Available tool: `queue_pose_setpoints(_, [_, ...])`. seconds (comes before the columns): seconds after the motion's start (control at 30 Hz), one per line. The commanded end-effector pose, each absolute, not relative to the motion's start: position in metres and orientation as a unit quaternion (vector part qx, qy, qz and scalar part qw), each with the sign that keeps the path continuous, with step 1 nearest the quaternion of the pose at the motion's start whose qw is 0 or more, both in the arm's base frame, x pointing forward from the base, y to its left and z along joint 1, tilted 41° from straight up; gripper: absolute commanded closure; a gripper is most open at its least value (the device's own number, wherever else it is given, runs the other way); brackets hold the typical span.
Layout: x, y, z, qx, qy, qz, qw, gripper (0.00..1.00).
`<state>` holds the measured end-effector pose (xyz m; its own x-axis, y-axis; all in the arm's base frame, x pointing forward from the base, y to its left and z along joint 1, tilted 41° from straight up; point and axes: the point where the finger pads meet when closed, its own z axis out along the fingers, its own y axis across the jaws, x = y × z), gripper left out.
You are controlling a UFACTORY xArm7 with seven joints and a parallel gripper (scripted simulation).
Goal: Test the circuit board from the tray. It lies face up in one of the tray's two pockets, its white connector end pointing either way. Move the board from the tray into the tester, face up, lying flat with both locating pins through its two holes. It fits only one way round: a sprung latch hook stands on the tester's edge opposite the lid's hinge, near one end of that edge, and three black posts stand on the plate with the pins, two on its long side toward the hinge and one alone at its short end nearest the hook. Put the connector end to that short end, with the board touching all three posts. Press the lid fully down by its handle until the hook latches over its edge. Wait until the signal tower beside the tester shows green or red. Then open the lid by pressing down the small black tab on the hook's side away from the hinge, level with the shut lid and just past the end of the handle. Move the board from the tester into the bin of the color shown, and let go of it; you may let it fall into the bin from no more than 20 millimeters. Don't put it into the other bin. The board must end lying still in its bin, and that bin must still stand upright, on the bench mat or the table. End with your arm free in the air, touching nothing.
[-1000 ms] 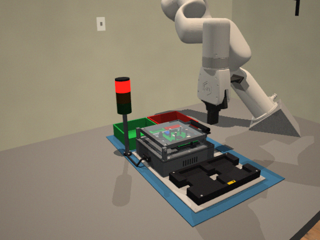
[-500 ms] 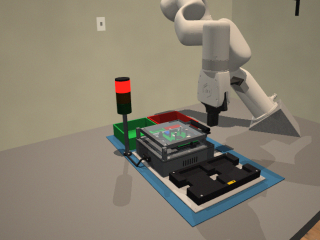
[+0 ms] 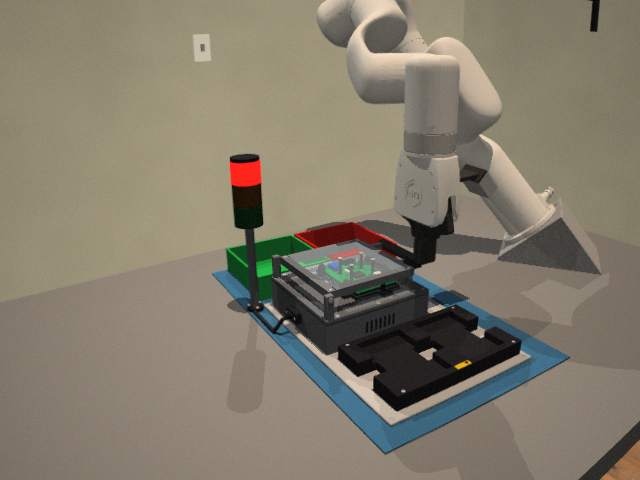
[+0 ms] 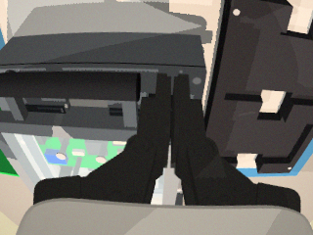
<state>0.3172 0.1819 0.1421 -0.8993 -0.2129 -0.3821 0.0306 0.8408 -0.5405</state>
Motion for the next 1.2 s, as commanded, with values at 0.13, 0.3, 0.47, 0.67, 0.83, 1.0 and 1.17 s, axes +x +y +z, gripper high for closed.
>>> queue_pose_setpoints(0.13, [0.3184,0.1829,0.1418,-0.05,0.934,-0.277,0.221,1.0])
queue_pose_setpoints(0.3, [0.3189,0.1824,0.1409,-0.05,0.934,-0.277,0.221,1.0])
queue_pose_setpoints(0.47, [0.3189,0.1824,0.1409,-0.05,0.934,-0.277,0.221,1.0])
queue_pose_setpoints(0.67, [0.3193,0.1819,0.1402,-0.05,0.934,-0.277,0.221,1.0])
queue_pose_setpoints(0.83, [0.3194,0.1818,0.14,-0.05,0.934,-0.277,0.221,1.0])
queue_pose_setpoints(1.0, [0.3197,0.1815,0.1396,-0.05,0.934,-0.277,0.221,1.0])
queue_pose_setpoints(1.17, [0.32,0.1812,0.1391,-0.05,0.934,-0.277,0.221,1.0])
